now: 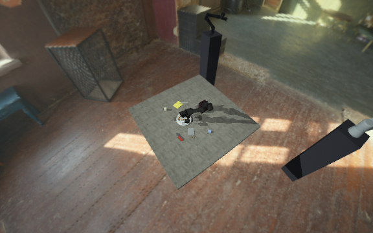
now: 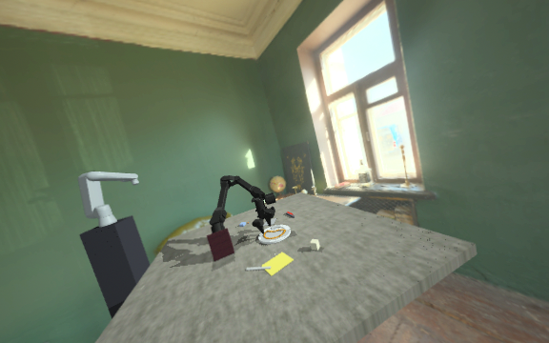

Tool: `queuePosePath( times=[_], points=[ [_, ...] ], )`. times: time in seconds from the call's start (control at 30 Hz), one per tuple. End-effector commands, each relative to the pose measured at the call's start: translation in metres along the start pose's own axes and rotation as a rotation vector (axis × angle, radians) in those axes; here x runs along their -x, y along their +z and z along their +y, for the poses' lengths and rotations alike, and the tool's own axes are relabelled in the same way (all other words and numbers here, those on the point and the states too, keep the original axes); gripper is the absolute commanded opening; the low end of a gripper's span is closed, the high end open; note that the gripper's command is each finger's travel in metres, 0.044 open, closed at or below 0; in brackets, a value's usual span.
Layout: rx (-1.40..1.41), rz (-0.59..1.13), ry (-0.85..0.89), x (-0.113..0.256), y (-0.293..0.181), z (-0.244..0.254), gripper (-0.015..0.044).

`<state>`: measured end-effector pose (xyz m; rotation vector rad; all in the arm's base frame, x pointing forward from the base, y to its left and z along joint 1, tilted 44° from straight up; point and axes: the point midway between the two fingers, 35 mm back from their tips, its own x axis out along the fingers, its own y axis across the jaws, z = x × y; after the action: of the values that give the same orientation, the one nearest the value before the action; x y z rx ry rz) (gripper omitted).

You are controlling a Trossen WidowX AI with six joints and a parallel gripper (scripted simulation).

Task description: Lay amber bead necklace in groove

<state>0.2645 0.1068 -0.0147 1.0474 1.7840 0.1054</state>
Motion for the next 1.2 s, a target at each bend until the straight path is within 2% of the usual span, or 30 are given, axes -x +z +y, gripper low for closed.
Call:
queuePosePath(
  times=[0.0, 0.33, 0.57, 0.73, 0.97, 1.0, 1.17],
  points=[
    [0.005, -0.001, -0.001, 0.001, 0.000, 0.000, 0.0440],
    [0.005, -0.001, -0.001, 0.001, 0.000, 0.000, 0.0440],
    [-0.224, -0.004, -0.002, 0.032, 0.021, -0.009, 0.0256],
    [-0.232, -0.003, -0.002, 0.033, 0.021, -0.010, 0.0125],
    [-0.232, -0.003, -0.002, 0.017, 0.021, -0.010, 0.0120],
    [-0.219, -0.011, 0.004, 0.026, 0.022, -0.007, 0.0120],
    [-0.221, -0.010, 0.003, 0.022, 0.022, -0.008, 0.0120]
  ],
)
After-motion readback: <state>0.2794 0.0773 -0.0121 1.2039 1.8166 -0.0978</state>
